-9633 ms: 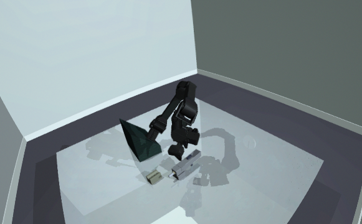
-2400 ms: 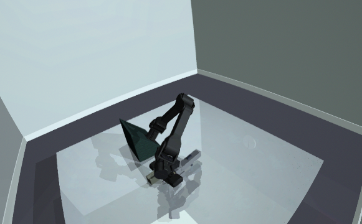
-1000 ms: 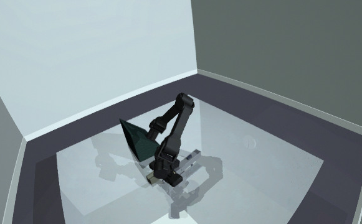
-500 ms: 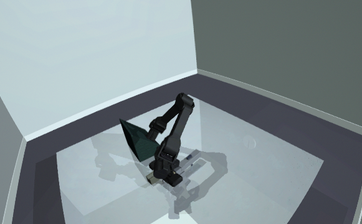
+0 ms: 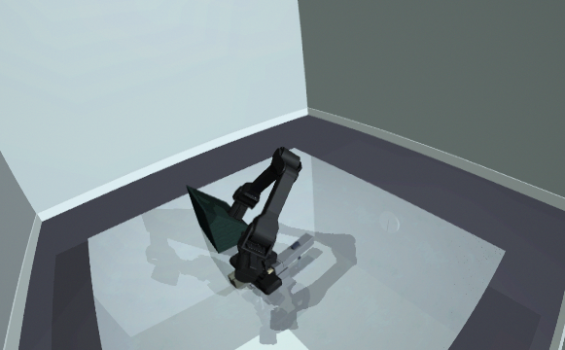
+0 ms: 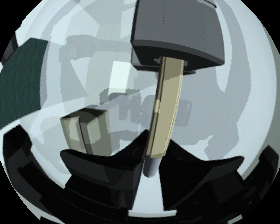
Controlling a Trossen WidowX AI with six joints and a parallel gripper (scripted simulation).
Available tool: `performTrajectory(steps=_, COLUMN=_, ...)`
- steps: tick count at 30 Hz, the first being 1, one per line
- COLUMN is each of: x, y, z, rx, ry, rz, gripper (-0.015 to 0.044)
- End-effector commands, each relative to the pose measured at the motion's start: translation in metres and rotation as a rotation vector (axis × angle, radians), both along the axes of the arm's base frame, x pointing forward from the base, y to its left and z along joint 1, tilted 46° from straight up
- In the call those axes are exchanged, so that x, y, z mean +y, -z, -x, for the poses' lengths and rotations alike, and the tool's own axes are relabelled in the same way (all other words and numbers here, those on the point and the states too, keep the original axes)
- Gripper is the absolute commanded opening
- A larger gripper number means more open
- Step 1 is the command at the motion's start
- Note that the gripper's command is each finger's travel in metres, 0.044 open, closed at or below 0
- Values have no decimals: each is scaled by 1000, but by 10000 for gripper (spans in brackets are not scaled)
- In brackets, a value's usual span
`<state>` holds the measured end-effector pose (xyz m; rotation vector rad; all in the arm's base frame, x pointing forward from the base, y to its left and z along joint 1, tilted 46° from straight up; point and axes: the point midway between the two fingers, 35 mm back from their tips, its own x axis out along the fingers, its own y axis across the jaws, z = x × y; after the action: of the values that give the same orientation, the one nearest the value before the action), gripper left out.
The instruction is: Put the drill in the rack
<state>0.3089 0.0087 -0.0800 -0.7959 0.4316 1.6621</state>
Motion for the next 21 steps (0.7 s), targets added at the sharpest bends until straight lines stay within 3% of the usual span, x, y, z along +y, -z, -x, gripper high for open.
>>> performTrajectory(steps=1, x=-7, y=3, z=-4, rx=-8, ry=2, rz=5, gripper=0)
performTrajectory(steps=21, x=-26, y=22, z=-12, rx=-9, ry=2, rz=6, gripper=0)
